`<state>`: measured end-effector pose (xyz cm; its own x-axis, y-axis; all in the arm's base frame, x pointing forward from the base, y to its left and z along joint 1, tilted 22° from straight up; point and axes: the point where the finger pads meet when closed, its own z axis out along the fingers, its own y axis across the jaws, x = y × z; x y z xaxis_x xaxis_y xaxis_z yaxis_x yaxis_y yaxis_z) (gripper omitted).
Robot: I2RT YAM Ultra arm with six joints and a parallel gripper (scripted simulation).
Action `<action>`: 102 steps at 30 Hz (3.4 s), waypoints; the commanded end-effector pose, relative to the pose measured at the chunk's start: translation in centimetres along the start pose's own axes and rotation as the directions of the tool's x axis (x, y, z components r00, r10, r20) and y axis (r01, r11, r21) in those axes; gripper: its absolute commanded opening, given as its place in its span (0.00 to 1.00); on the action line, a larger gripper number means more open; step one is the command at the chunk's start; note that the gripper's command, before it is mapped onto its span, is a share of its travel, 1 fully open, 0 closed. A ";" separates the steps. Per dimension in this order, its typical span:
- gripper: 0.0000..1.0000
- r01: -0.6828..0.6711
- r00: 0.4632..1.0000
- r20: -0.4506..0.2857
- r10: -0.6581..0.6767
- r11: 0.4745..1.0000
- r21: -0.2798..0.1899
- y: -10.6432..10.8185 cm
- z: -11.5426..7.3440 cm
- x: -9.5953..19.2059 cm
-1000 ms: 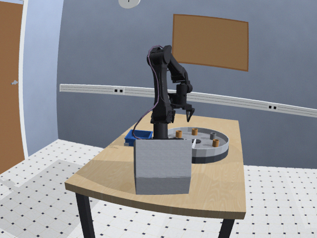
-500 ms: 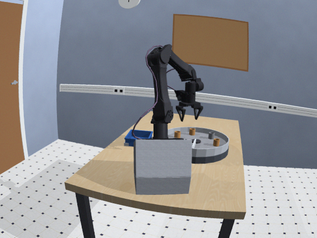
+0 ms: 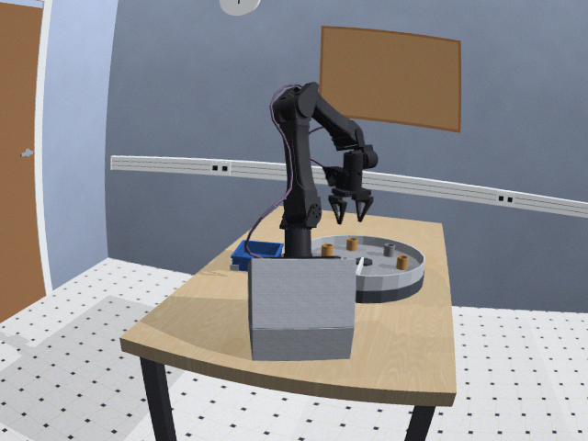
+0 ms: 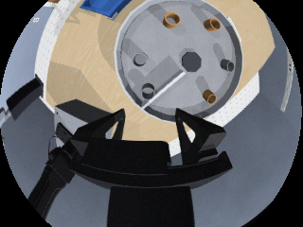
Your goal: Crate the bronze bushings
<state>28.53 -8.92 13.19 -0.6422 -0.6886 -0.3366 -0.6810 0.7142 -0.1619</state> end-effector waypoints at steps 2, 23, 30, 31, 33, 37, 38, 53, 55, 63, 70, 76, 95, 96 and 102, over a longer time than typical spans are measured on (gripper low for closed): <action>0.11 -0.003 1.000 0.023 0.002 1.000 0.031 -0.5 -1.5 -0.3; 0.11 -0.003 1.000 0.023 0.002 1.000 0.031 -0.5 -1.5 -0.3; 0.11 -0.003 1.000 0.023 0.002 1.000 0.031 -0.5 -1.5 -0.3; 0.11 -0.003 1.000 0.023 0.002 1.000 0.031 -0.5 -1.5 -0.3; 0.18 -0.003 1.000 0.023 0.002 1.000 0.031 -0.5 -1.5 -0.3; 0.18 -0.003 1.000 0.023 0.002 1.000 0.031 -0.5 -1.5 -0.3; 0.18 -0.003 1.000 0.023 0.002 1.000 0.031 -0.5 -1.5 -0.3; 0.18 -0.003 1.000 0.023 0.002 1.000 0.031 -0.5 -1.5 -0.3; 0.18 -0.003 1.000 0.023 0.002 1.000 0.031 -0.5 -1.5 -0.3; 0.18 -0.003 1.000 0.023 0.002 1.000 0.031 -0.5 -1.5 -0.3; 0.18 -0.003 1.000 0.023 0.002 1.000 0.031 -0.5 -1.5 -0.3; 0.18 -0.003 1.000 0.023 0.002 1.000 0.031 -0.5 -1.5 -0.3; 0.18 -0.003 1.000 0.023 0.002 1.000 0.031 -0.5 -1.5 -0.3; 0.18 -0.003 1.000 0.023 0.002 1.000 0.031 -0.5 -1.5 -0.3; 0.18 -0.003 1.000 0.023 0.002 1.000 0.031 -0.5 -1.5 -0.3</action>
<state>28.52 -8.91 13.19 -0.6421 -0.6885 -0.3371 -0.6811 0.7142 -0.1613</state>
